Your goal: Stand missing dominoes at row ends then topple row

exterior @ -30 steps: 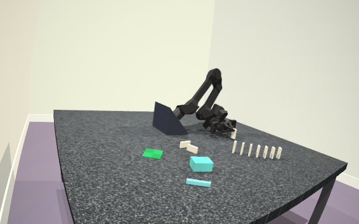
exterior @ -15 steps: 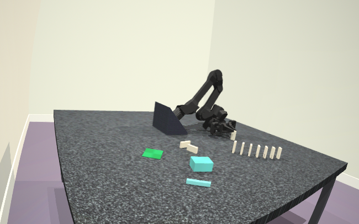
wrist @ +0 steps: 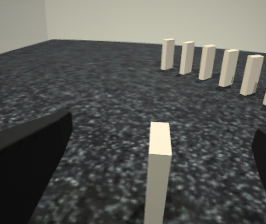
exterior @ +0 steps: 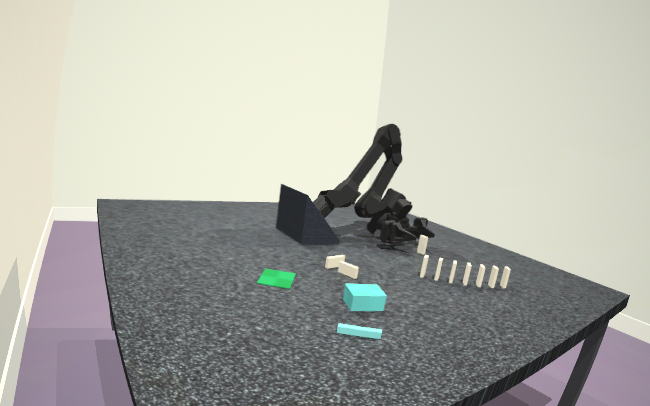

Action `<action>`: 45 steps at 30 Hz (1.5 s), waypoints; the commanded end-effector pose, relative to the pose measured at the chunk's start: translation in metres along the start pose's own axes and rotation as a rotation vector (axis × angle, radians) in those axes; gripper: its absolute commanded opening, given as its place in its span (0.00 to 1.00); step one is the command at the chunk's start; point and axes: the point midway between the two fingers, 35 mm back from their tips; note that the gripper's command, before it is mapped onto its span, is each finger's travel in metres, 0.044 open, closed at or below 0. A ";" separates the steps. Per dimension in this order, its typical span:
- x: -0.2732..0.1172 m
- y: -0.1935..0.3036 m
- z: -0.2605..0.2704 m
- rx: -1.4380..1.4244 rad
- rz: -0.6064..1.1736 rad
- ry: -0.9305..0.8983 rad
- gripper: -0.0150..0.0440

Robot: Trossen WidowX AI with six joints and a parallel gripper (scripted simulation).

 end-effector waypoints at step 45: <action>0.046 -0.072 0.005 0.926 0.863 1.255 1.00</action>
Point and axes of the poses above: the point midway between the two fingers, 35 mm back from their tips, its own x axis out along the fingers, its own z axis across the jaws, y = z × x, and after that the axes turned 13 degrees about x, right-handed
